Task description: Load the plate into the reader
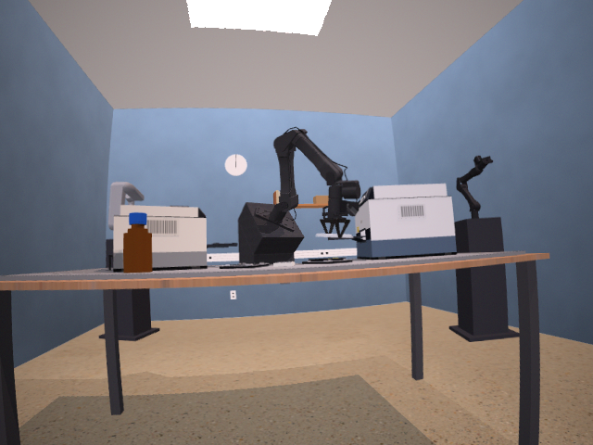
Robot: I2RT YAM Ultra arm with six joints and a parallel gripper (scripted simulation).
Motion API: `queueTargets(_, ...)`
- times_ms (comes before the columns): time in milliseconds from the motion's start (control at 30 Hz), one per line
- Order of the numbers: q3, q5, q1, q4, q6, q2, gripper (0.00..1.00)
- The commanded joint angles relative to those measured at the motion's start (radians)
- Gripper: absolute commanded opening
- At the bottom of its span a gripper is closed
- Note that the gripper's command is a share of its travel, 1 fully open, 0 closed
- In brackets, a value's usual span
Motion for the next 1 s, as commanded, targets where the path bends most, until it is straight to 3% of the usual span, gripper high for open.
queueTargets(0, 0.015, 0.031, 0.038, -0.018, -0.014, -0.036, 0.86)
queueTargets(167, -0.034, 0.062, 0.102, -0.028, -0.022, -0.049, 0.86)
queueTargets(567, -0.029, 0.105, 0.228, -0.037, -0.034, -0.061, 0.86)
queueTargets(767, -0.042, 0.139, 0.308, -0.007, -0.039, -0.016, 0.86)
queueTargets(967, -0.03, 0.122, 0.362, -0.039, -0.051, -0.006, 0.86)
